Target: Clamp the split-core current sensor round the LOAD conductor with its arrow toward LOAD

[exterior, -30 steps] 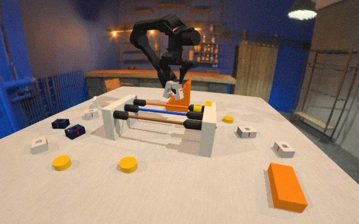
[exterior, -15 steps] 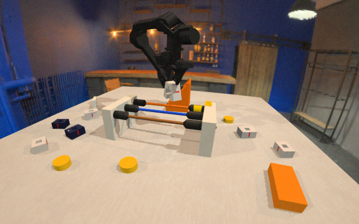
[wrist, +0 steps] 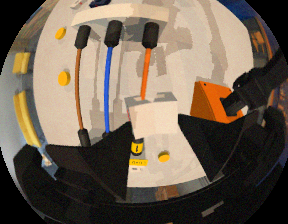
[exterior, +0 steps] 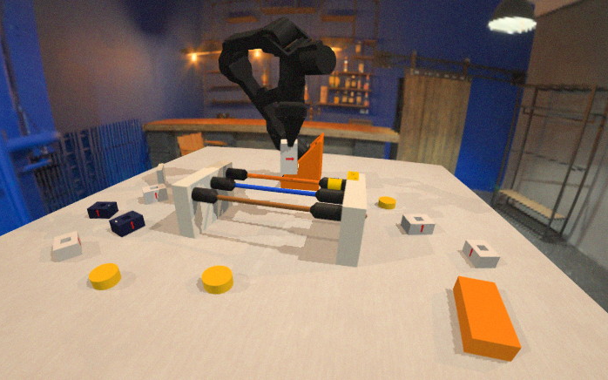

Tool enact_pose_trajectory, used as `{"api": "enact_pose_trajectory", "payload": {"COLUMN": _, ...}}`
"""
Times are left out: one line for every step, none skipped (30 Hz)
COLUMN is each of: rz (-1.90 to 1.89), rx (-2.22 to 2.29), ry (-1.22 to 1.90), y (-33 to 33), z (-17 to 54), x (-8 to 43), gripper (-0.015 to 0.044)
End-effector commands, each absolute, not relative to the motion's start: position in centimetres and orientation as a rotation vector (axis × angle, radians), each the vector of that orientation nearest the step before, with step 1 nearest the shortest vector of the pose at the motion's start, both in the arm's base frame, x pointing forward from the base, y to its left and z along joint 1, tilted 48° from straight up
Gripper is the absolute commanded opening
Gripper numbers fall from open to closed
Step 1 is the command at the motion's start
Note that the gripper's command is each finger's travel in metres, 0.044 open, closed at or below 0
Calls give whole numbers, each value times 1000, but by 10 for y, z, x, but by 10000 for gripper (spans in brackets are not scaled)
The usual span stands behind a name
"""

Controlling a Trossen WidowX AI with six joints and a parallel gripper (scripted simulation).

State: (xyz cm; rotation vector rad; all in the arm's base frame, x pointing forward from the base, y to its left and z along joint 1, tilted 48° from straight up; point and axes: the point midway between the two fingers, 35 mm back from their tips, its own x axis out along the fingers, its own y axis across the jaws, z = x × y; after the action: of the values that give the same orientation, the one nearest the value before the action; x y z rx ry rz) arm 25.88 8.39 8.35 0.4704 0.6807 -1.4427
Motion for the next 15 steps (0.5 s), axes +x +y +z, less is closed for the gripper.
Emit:
{"api": "enact_pose_trajectory", "payload": {"rz": -1485, "rx": 568, "ry": 589, "y": 84, "z": 85, "x": 265, "gripper": 0}}
{"api": "enact_pose_trajectory", "payload": {"rz": -1499, "rx": 597, "ry": 562, "y": 84, "z": 85, "x": 267, "gripper": 0}}
{"api": "enact_pose_trajectory", "payload": {"rz": -1512, "rx": 626, "ry": 534, "y": 83, "z": 85, "x": 268, "gripper": 0}}
{"api": "enact_pose_trajectory", "payload": {"rz": -1523, "rx": 650, "ry": 512, "y": 83, "z": 85, "x": 269, "gripper": 0}}
{"api": "enact_pose_trajectory", "payload": {"rz": -1529, "rx": 664, "ry": 498, "y": 83, "z": 85, "x": 270, "gripper": 0}}
{"api": "enact_pose_trajectory", "payload": {"rz": -1531, "rx": 669, "ry": 493, "y": 83, "z": 85, "x": 270, "gripper": 0}}
{"api": "enact_pose_trajectory", "payload": {"rz": -1531, "rx": 669, "ry": 493, "y": 83, "z": 85, "x": 270, "gripper": 0}}
{"api": "enact_pose_trajectory", "payload": {"rz": -1531, "rx": 669, "ry": 493, "y": 82, "z": 85, "x": 270, "gripper": 0}}
{"api": "enact_pose_trajectory", "payload": {"rz": -1531, "rx": 669, "ry": 493, "y": 82, "z": 84, "x": 271, "gripper": 0}}
{"api": "enact_pose_trajectory", "payload": {"rz": -1531, "rx": 669, "ry": 493, "y": 81, "z": 84, "x": 271, "gripper": 0}}
{"api": "enact_pose_trajectory", "payload": {"rz": -1531, "rx": 669, "ry": 494, "y": 80, "z": 83, "x": 271, "gripper": 0}}
{"api": "enact_pose_trajectory", "payload": {"rz": -1531, "rx": 669, "ry": 494, "y": 79, "z": 82, "x": 271, "gripper": 0}}
{"api": "enact_pose_trajectory", "payload": {"rz": -1531, "rx": 669, "ry": 494, "y": 78, "z": 81, "x": 271, "gripper": 0}}
{"api": "enact_pose_trajectory", "payload": {"rz": -1531, "rx": 669, "ry": 494, "y": 77, "z": 79, "x": 271, "gripper": 0}}
{"api": "enact_pose_trajectory", "payload": {"rz": -1531, "rx": 669, "ry": 494, "y": 75, "z": 78, "x": 271, "gripper": 0}}
